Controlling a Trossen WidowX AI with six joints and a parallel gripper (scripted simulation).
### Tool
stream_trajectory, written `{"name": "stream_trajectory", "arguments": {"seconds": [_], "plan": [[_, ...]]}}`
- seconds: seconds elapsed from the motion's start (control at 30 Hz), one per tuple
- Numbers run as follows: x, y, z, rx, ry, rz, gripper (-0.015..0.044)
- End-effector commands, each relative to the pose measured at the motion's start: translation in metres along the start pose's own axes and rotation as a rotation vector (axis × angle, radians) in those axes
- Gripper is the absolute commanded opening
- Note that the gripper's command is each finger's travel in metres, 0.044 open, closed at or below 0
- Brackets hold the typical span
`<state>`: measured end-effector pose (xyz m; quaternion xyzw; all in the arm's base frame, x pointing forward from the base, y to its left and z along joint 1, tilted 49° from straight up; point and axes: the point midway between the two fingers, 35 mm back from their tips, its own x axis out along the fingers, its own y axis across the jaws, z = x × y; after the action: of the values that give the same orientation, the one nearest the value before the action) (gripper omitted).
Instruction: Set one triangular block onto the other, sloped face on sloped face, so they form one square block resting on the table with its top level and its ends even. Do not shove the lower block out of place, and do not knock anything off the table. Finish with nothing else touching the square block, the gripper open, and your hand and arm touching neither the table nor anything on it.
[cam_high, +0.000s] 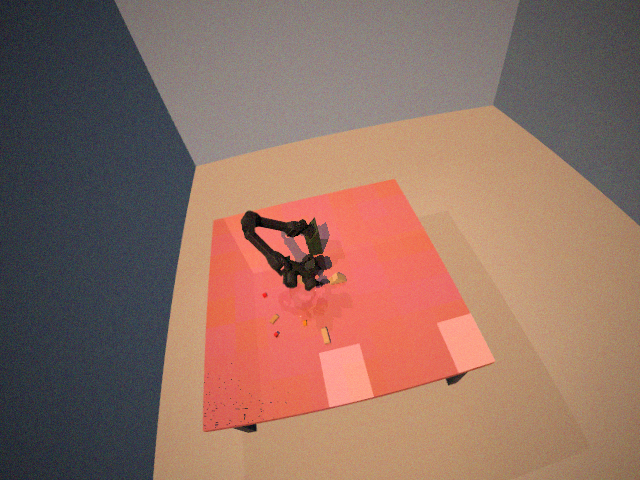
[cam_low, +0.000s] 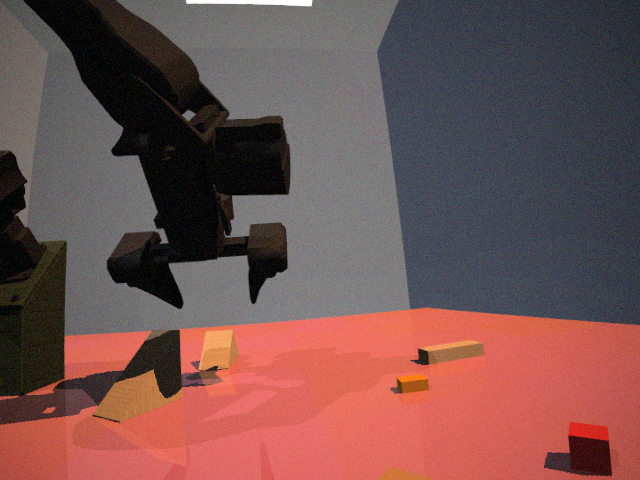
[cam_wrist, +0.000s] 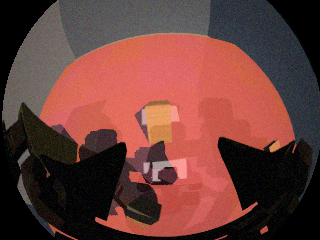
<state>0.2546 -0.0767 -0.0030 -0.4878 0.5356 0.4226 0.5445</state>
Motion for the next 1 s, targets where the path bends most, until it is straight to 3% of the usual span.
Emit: {"name": "stream_trajectory", "arguments": {"seconds": [0.0, 0.57, 0.9, 0.97], "plan": [[0.002, 0.008, -0.004, -0.019, 0.016, 0.028, 0.0440], [0.103, 0.022, -0.001, -0.019, 0.016, 0.031, 0.0440], [0.108, 0.021, 0.000, -0.019, 0.015, 0.030, 0.0440], [0.108, 0.022, 0.001, -0.019, 0.012, 0.032, 0.0387]]}}
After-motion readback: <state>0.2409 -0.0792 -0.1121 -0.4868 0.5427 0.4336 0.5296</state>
